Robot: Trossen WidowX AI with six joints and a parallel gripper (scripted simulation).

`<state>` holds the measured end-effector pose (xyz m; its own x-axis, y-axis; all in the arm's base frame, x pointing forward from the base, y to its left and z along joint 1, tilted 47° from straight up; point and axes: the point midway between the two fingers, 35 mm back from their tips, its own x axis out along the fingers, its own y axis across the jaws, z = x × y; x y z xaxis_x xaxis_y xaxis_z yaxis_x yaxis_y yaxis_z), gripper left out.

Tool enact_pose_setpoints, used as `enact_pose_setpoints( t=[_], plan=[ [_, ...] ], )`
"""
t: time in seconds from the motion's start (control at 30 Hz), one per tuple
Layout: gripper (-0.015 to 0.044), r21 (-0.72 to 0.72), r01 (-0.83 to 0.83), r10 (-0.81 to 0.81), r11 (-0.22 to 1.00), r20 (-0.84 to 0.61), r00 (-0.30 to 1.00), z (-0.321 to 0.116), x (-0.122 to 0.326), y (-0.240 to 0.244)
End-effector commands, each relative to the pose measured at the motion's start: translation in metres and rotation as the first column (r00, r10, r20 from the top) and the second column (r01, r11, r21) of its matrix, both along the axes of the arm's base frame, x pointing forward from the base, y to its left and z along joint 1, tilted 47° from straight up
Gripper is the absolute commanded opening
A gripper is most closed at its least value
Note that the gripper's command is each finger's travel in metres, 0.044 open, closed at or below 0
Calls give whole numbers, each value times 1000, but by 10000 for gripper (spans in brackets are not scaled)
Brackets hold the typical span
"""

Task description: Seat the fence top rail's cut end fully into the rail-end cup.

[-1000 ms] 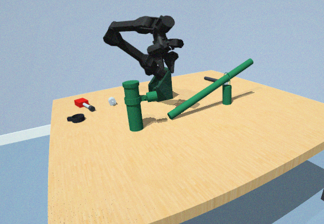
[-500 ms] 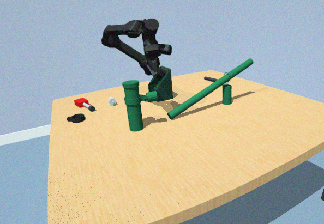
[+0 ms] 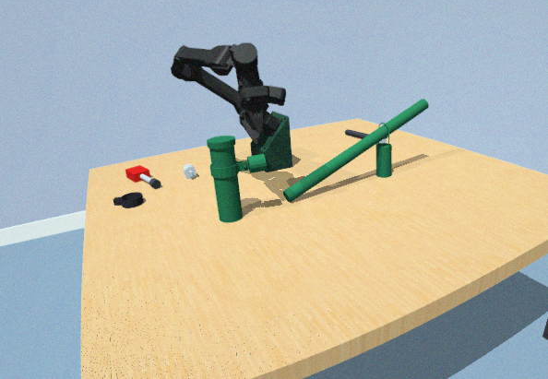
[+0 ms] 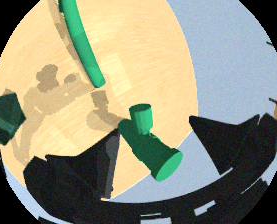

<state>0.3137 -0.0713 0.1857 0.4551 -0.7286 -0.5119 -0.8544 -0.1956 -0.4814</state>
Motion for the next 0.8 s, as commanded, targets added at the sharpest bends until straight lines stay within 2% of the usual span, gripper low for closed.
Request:
enact_pose_setpoints(
  t=[0.0, 0.77],
  plan=[
    [440, -5, -6, 6, 1000, -8, 1000, -19, -4, -20],
    [440, -2, -5, 5, 1000, -8, 1000, -34, 10, -40]
  ],
)
